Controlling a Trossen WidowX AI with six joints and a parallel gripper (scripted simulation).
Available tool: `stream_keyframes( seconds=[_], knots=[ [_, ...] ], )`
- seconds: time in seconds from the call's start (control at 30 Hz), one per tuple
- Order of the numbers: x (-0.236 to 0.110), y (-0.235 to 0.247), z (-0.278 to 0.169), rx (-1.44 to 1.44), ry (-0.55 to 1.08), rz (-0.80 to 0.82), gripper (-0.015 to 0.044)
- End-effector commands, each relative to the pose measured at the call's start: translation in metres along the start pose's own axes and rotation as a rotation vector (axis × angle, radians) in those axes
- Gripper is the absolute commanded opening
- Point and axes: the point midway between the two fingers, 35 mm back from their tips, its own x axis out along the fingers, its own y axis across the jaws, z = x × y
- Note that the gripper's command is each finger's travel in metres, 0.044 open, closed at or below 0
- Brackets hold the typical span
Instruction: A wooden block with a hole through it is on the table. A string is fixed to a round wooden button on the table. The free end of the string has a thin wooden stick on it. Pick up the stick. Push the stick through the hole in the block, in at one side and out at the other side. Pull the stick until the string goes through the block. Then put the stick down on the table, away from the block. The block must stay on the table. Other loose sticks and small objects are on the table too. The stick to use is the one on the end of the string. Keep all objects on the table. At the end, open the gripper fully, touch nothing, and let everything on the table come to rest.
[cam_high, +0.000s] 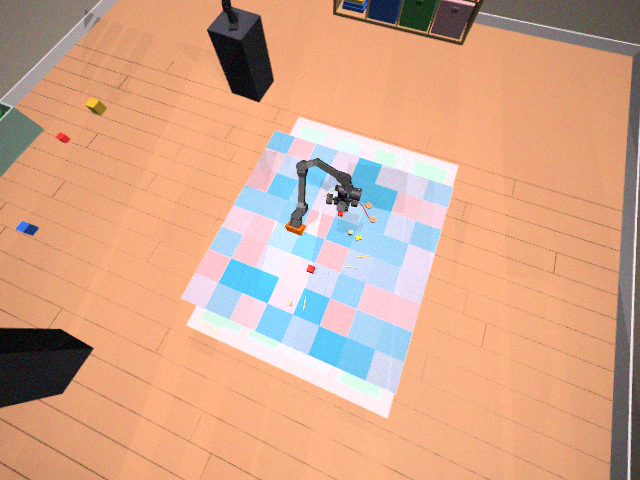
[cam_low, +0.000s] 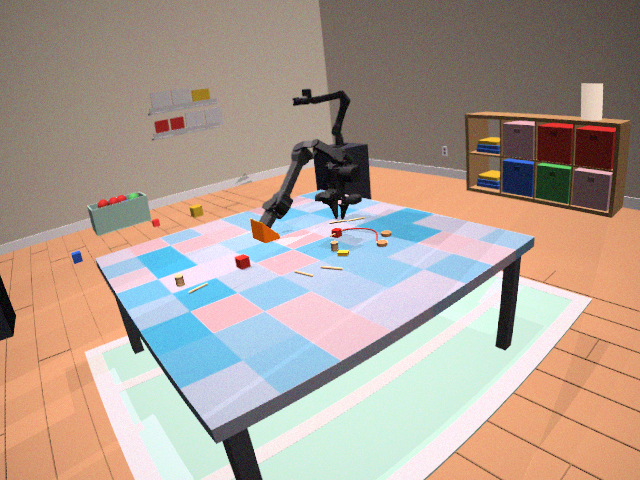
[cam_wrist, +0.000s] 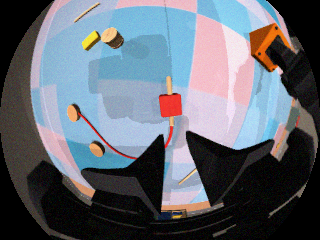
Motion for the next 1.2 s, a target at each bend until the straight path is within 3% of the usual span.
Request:
stream_keyframes(
  seconds=[0.0,0.23,0.8,1.17],
  knots=[
    [-0.028,-0.002,-0.002,0.001,0.011,0.001,0.0123],
    [-0.023,-0.001,0.0,-0.06,0.002,0.008,0.0123],
    [-0.022,-0.001,0.029,-1.587,-0.005,-0.002,0.0123],
    [-0.022,-0.002,0.039,-2.144,-0.001,-0.004,0.0123]
  ],
)
